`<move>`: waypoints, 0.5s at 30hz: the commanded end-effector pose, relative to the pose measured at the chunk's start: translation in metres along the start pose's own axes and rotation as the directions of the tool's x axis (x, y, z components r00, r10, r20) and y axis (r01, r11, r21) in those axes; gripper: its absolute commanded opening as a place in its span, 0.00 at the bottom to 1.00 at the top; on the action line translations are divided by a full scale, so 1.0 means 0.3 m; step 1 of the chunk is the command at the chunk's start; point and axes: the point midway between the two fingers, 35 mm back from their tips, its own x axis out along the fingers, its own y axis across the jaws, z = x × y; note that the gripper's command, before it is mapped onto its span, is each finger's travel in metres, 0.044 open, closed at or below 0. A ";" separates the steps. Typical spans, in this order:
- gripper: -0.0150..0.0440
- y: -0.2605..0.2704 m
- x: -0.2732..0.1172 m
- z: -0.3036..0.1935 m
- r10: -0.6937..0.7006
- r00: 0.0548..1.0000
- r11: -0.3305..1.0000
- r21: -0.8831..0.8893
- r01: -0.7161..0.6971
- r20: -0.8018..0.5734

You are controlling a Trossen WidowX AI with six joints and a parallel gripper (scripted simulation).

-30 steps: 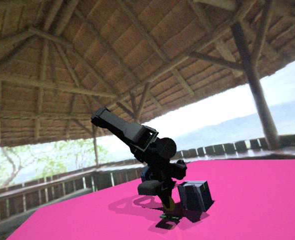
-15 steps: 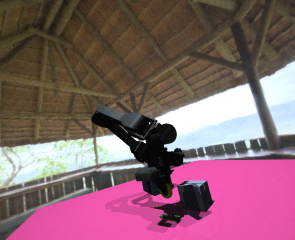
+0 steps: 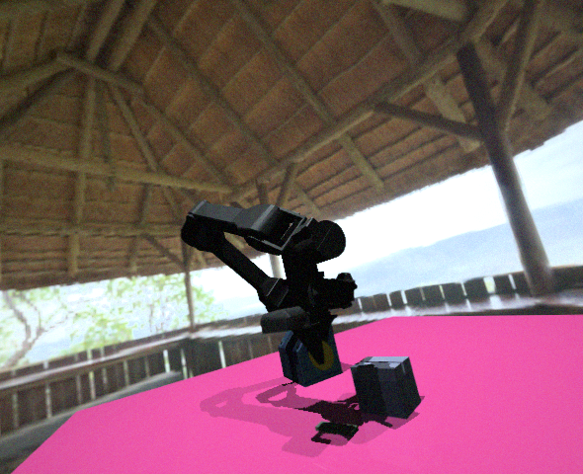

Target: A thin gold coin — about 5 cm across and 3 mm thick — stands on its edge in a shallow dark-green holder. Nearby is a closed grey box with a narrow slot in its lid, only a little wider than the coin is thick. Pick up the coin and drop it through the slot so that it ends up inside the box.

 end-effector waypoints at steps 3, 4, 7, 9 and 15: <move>0.25 -0.022 -0.010 -0.020 -0.007 1.000 0.995 0.099 0.007 0.000; 0.25 -0.023 -0.010 -0.021 -0.007 1.000 0.994 0.105 0.007 0.000; 0.25 -0.022 -0.010 -0.020 -0.007 1.000 0.994 0.105 0.007 0.000; 0.25 -0.013 -0.010 -0.012 -0.006 1.000 0.994 0.105 0.006 0.000; 0.25 0.026 -0.010 0.023 -0.002 1.000 0.994 0.105 0.002 0.003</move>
